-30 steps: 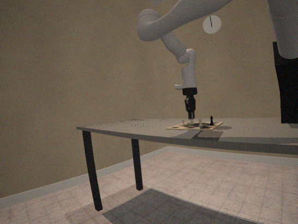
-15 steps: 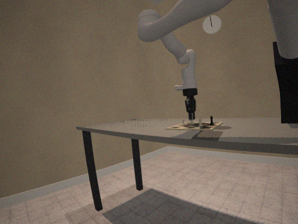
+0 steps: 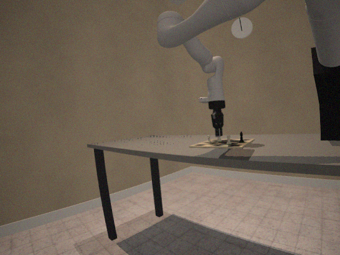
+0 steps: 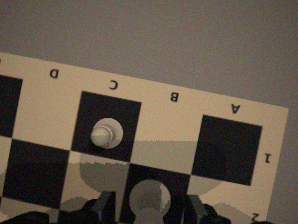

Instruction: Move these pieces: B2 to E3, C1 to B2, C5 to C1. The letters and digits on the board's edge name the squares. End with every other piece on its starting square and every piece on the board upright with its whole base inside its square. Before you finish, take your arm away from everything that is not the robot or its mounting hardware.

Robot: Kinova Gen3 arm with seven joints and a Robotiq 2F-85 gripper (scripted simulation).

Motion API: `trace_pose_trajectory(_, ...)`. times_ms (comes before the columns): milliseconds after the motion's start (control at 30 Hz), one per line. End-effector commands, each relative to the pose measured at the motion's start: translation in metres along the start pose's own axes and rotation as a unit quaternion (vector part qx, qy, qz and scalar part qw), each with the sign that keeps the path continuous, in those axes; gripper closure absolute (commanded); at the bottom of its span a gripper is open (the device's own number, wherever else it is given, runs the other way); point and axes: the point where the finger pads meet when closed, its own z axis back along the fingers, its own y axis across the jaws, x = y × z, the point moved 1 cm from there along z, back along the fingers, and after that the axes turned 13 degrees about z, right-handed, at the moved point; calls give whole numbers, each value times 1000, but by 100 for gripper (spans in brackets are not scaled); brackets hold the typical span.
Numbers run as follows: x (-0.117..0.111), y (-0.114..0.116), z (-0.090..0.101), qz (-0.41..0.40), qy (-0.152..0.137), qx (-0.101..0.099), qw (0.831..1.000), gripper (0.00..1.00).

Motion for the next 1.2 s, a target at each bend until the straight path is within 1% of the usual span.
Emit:
trace_pose_trajectory(0, 0, 1, 1, 0, 1, 1, 1000, 59)
trace_pose_trajectory(300, 0, 1, 1, 0, 1, 1, 1000, 59)
trace_pose_trajectory(333, 0, 1, 1, 0, 1, 1, 1000, 100)
trace_pose_trajectory(1167, 0, 1, 1, 0, 1, 1, 1000, 100)
